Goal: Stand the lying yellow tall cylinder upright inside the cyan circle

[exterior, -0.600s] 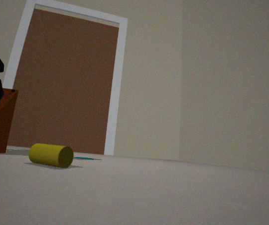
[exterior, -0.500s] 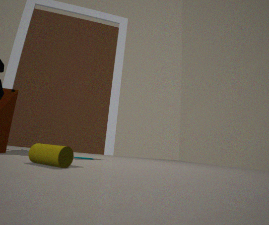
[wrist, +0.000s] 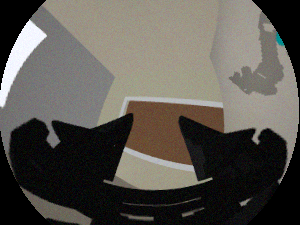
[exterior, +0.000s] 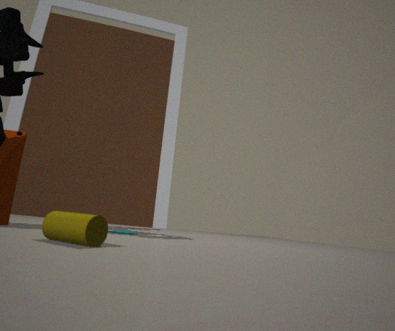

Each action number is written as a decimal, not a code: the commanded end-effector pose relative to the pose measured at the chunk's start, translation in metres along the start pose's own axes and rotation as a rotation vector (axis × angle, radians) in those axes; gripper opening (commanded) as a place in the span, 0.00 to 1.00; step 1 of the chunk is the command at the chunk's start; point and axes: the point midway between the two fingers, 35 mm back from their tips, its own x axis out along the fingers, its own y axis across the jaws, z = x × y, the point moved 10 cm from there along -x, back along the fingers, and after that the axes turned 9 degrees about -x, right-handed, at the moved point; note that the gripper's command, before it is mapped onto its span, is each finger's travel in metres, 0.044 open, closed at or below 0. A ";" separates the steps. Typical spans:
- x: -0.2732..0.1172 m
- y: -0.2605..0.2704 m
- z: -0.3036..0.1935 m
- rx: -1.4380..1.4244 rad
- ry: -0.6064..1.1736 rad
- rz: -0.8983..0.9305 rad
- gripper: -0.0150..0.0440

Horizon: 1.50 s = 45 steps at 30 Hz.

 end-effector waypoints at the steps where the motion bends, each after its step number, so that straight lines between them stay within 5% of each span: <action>1: 0.028 0.001 0.020 -0.104 -0.086 -0.109 0.78; 13: 0.096 -0.010 0.113 -0.353 -0.289 -0.547 0.78; 23: 0.112 -0.035 0.207 -0.457 -0.322 -0.978 0.78; 33: 0.084 -0.064 0.298 -0.438 -0.220 -1.408 0.78; 45: 0.002 -0.089 0.377 -0.227 0.065 -1.825 0.78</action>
